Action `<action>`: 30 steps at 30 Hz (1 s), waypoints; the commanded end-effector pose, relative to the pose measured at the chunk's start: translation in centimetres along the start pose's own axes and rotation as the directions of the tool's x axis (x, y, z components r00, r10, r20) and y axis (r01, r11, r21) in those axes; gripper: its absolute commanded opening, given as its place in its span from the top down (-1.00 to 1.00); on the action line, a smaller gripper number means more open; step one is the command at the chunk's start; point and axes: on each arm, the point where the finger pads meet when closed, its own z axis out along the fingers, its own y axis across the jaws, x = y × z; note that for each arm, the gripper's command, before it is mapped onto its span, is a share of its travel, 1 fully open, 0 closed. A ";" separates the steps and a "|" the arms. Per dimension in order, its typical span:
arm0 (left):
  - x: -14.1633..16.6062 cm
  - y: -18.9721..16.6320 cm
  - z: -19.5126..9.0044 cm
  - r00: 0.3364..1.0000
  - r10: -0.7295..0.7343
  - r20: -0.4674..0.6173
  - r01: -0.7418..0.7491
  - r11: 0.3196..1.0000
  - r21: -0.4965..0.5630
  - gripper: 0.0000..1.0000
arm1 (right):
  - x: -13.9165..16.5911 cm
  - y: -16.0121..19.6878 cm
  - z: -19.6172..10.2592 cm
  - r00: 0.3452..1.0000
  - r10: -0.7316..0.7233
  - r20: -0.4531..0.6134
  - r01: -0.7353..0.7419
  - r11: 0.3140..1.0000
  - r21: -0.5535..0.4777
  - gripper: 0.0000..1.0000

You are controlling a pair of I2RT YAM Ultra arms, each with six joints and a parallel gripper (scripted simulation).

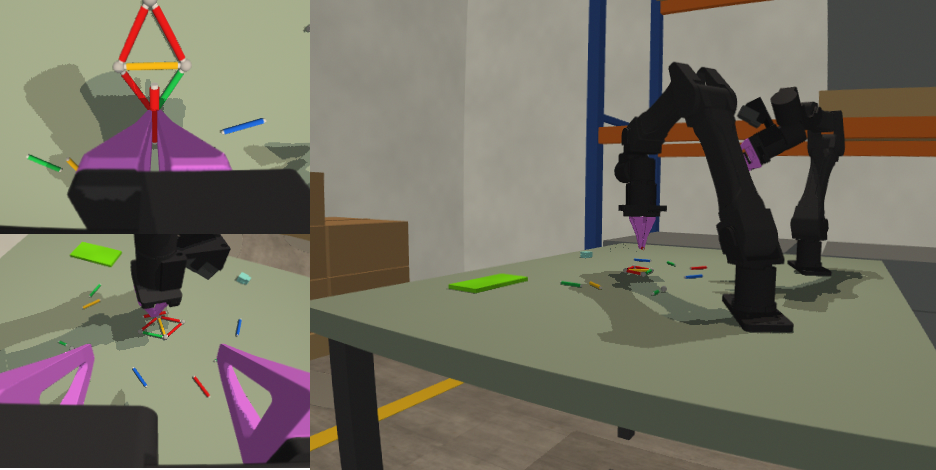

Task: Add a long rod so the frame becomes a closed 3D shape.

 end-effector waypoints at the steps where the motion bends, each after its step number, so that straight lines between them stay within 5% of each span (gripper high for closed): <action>1: -0.8 -0.3 -1.7 0.996 -0.075 0.041 0.075 0.997 -0.002 1.00 | -0.6 0.0 -0.3 1.000 0.003 0.012 -0.003 1.000 0.003 -1.00; 19: -0.7 0.0 -1.5 0.924 -0.381 0.031 0.381 0.924 0.011 1.00 | -0.6 0.0 -0.3 1.000 0.003 0.012 -0.003 1.000 0.003 -1.00; 30: -0.8 0.0 -1.9 0.895 -0.443 0.041 0.443 0.896 0.014 1.00 | -0.6 0.0 -0.3 1.000 0.003 0.012 -0.003 1.000 0.003 -1.00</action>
